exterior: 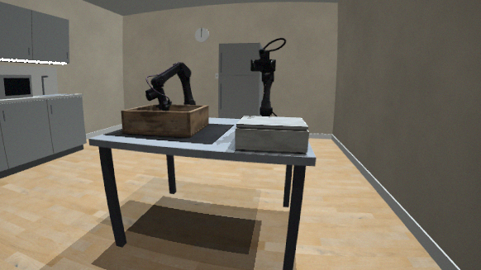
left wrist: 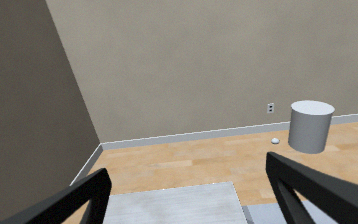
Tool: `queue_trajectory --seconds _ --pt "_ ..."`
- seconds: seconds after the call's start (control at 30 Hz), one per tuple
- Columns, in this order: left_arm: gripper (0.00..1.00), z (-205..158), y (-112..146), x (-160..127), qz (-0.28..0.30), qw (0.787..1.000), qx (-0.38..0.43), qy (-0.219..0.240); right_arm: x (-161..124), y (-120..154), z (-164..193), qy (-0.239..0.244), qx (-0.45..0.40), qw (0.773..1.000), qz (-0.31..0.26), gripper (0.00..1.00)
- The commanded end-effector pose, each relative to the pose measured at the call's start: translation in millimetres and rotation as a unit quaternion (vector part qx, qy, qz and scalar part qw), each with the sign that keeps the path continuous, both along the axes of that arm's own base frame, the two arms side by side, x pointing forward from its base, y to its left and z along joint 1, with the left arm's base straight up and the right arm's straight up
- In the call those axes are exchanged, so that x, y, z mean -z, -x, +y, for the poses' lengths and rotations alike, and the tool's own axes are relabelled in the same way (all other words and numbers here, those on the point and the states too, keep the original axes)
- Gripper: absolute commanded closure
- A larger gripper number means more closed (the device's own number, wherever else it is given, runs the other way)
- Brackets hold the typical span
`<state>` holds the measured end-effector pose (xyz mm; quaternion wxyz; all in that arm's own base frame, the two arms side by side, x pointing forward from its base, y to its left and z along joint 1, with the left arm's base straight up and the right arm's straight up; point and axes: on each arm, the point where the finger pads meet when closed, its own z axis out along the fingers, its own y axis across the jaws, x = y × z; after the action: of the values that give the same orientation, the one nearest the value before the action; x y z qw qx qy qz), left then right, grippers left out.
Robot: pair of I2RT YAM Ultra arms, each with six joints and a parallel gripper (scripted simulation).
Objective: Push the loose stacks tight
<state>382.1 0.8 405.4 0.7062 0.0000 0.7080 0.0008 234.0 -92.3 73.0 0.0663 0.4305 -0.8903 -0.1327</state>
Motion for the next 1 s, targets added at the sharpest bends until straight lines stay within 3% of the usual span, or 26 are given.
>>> queue_trajectory --seconds 0.0,0.97 --pt "0.0 0.2 15.4 -32.8 -0.038 0.999 0.002 -0.002 -2.9 -15.4 -14.0 0.013 0.003 1.0 -0.026 0.99" --pt "0.0 0.2 15.4 -32.8 -0.038 0.999 0.002 -0.002 -3.0 -32.9 -27.8 0.021 0.002 0.999 -0.036 0.99"
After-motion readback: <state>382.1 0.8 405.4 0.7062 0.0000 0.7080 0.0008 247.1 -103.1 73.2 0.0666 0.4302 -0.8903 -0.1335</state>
